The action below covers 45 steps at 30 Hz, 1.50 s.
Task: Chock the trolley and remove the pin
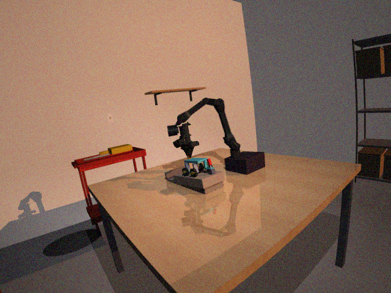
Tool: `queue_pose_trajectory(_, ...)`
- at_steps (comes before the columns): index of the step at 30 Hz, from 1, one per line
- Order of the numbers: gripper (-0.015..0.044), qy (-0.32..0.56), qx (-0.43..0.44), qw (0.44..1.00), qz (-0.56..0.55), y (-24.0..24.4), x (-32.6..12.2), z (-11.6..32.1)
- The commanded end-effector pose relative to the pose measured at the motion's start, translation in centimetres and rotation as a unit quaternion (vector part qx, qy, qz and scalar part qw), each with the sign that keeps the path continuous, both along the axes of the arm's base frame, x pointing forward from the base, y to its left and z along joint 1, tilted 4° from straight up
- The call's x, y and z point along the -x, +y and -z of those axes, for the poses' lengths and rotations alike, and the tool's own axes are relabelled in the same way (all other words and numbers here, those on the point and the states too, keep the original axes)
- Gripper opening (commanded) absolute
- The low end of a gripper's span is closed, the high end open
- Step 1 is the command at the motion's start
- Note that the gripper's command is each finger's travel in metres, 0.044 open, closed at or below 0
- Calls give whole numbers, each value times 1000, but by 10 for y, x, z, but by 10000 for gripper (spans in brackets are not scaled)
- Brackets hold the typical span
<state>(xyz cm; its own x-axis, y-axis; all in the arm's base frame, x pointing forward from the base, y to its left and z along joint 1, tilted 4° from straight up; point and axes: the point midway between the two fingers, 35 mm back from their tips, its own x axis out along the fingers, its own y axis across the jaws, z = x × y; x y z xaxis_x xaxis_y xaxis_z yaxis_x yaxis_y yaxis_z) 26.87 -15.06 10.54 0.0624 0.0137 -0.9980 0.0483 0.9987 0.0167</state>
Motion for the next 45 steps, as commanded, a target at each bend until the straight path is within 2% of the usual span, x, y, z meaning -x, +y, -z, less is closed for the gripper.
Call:
queue_pose_trajectory(1,0,1,-4,1000,2,1,-1,12)
queue_pose_trajectory(16,0,1,-4,1000,2,3,-3,47)
queue_pose_trajectory(45,0,1,-5,1000,2,27,-5,44)
